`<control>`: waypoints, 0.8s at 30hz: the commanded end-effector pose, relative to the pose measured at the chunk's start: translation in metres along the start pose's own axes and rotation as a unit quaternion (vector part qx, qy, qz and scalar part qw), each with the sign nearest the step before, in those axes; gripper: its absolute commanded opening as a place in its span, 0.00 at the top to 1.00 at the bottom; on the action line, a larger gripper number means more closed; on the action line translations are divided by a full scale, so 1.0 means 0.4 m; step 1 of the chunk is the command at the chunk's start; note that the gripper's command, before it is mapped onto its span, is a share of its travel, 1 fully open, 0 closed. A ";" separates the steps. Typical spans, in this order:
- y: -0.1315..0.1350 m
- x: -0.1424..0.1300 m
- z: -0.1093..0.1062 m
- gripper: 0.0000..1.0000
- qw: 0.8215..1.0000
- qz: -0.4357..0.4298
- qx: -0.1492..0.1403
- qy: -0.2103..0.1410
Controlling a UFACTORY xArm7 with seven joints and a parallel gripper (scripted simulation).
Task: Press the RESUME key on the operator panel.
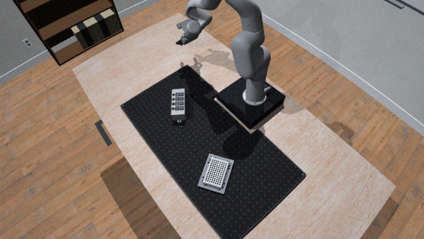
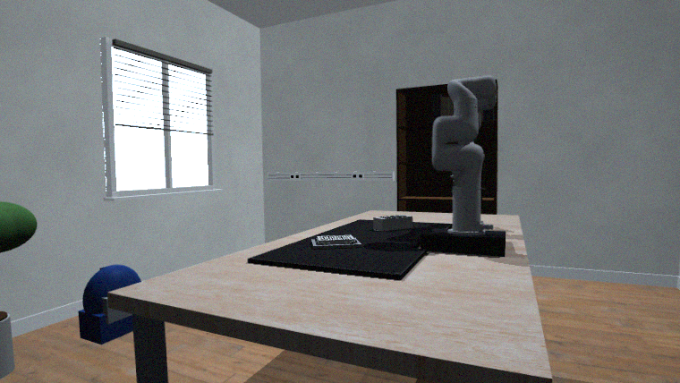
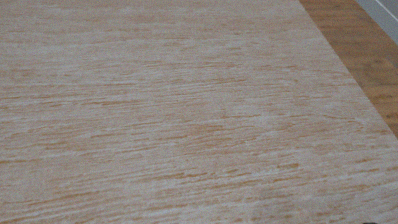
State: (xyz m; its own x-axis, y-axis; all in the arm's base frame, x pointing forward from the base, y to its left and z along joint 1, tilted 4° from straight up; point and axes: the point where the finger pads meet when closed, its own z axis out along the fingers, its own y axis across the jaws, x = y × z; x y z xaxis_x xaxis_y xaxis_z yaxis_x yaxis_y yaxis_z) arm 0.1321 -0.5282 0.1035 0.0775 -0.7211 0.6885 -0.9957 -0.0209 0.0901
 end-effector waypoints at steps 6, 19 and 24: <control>0.000 0.006 -0.002 0.00 1.000 0.001 0.000 0.002; -0.022 0.012 -0.013 1.00 1.000 -0.015 0.002 0.006; -0.067 0.018 -0.036 1.00 0.999 -0.032 0.004 0.006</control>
State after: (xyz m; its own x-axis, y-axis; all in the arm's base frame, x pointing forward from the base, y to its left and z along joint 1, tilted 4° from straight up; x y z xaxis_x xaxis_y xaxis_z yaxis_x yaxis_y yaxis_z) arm 0.1469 -0.5252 0.1095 0.1103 -0.7127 0.6928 -0.9930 -0.0494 0.1073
